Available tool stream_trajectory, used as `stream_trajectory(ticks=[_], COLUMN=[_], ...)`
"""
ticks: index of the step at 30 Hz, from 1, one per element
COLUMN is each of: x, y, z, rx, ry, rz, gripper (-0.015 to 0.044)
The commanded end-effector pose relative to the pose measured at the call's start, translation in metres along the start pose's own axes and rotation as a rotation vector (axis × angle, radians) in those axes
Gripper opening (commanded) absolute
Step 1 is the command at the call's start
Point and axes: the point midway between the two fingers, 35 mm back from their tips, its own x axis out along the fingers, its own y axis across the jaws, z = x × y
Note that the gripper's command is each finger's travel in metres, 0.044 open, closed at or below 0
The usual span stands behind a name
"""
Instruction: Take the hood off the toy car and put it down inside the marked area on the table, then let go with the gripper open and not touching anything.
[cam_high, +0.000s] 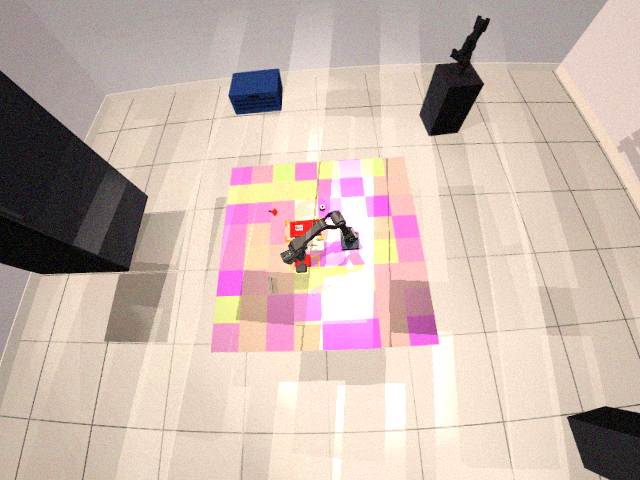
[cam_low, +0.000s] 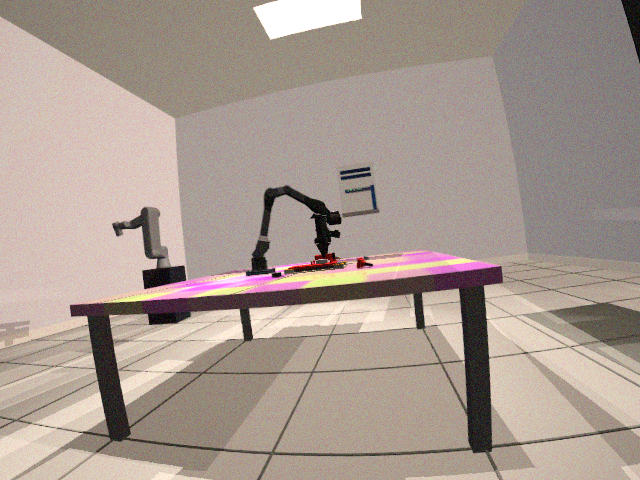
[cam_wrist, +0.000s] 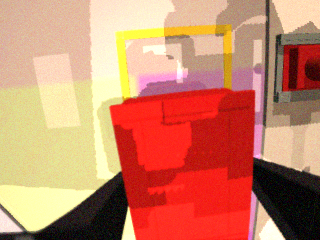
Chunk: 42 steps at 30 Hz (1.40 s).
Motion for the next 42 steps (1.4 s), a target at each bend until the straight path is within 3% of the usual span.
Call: stream_trajectory(ticks=[1,42], x=[0.005,0.022], y=[-0.002,-0.002], z=[-0.002,-0.003], rx=[0.001,0.001], ry=[0.006,0.006], rz=[-0.007,-0.007], gripper=[0.0,0.0])
